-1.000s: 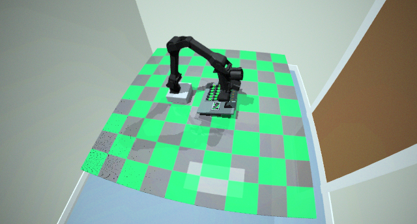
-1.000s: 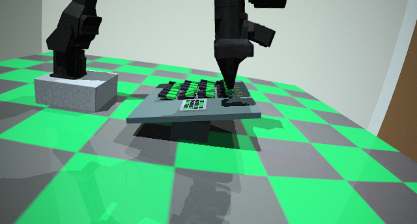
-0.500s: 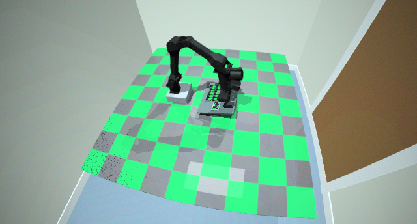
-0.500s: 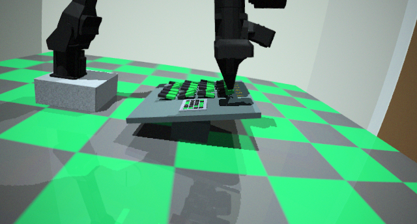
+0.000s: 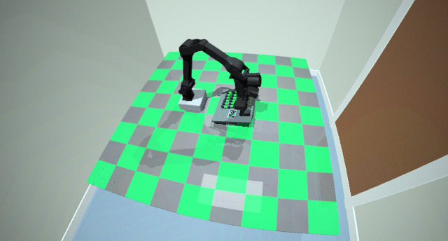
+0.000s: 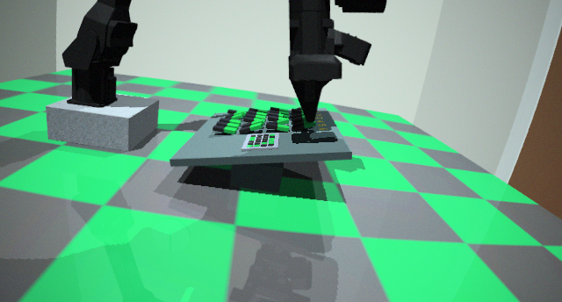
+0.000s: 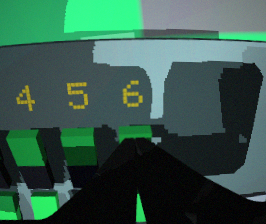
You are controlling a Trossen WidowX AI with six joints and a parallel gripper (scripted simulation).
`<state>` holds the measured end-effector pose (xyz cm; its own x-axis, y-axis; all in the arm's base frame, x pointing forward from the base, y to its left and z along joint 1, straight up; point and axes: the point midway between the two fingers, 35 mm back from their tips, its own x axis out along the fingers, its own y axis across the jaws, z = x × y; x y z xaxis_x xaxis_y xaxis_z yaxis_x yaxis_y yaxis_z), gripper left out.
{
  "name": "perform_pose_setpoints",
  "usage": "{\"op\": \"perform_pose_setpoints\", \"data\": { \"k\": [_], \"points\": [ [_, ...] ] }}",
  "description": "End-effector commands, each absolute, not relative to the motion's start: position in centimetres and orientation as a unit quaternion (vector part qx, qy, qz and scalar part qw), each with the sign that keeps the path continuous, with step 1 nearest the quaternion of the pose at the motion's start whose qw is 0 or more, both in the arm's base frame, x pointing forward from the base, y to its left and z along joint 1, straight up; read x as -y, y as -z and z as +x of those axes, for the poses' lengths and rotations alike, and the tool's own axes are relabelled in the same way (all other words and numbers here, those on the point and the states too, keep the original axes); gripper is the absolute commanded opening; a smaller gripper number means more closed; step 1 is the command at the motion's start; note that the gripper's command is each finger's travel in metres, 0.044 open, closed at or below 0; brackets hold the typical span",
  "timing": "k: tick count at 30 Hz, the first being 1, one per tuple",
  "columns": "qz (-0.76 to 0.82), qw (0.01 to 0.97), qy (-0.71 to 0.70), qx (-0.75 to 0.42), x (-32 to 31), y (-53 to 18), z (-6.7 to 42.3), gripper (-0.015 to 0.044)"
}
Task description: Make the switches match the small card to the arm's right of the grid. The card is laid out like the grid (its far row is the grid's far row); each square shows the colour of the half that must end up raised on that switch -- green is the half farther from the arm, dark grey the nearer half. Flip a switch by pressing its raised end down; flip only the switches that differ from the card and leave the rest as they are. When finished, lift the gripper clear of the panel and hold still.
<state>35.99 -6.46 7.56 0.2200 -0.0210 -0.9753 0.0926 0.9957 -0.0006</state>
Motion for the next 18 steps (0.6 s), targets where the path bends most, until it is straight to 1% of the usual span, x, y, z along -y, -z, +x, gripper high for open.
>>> {"op": "perform_pose_setpoints", "data": {
  "k": [1, 18],
  "points": [
    [0.027, 0.78, 0.037, -0.624, 6.5, -7.43, 36.0, 0.0],
    [0.027, 0.78, 0.037, -0.624, 6.51, -7.21, 36.06, 0.0]
  ]
}}
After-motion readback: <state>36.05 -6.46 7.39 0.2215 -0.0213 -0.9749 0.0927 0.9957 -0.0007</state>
